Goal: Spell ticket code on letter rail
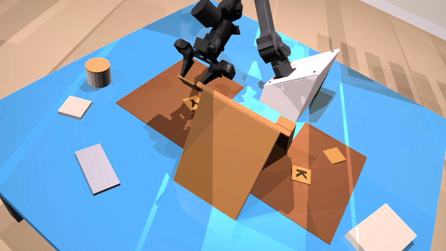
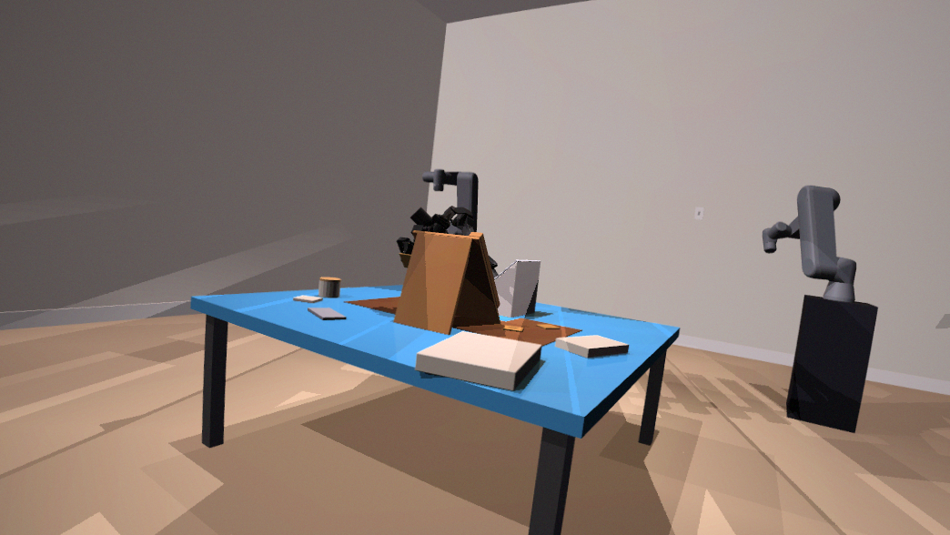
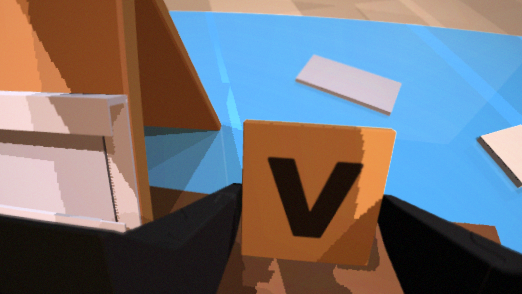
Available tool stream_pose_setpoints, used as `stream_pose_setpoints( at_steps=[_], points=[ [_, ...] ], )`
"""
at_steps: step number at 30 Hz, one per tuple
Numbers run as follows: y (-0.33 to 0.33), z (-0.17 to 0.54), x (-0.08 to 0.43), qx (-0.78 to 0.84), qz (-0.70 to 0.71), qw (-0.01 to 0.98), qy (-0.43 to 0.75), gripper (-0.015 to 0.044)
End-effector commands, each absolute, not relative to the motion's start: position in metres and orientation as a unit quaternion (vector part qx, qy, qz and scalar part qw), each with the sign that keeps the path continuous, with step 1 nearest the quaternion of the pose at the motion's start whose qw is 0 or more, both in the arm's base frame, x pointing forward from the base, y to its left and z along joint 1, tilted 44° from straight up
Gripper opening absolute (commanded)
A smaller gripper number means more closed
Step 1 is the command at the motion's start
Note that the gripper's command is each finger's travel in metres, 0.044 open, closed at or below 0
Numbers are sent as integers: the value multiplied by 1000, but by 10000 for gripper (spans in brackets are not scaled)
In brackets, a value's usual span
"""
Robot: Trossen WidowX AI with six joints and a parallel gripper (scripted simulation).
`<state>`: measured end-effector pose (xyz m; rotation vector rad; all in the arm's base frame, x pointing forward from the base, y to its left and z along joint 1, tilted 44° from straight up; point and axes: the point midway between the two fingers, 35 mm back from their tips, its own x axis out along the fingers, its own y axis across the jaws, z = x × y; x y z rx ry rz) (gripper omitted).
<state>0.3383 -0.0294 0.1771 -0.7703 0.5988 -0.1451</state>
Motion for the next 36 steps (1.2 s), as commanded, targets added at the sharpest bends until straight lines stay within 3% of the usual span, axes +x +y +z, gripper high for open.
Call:
stream_pose_setpoints(
  at_steps=[1, 36],
  points=[
    [-28, 174, 337, -369, -71, 880, 290, 0],
    [-15, 162, 336, -369, -71, 880, 290, 0]
  ],
)
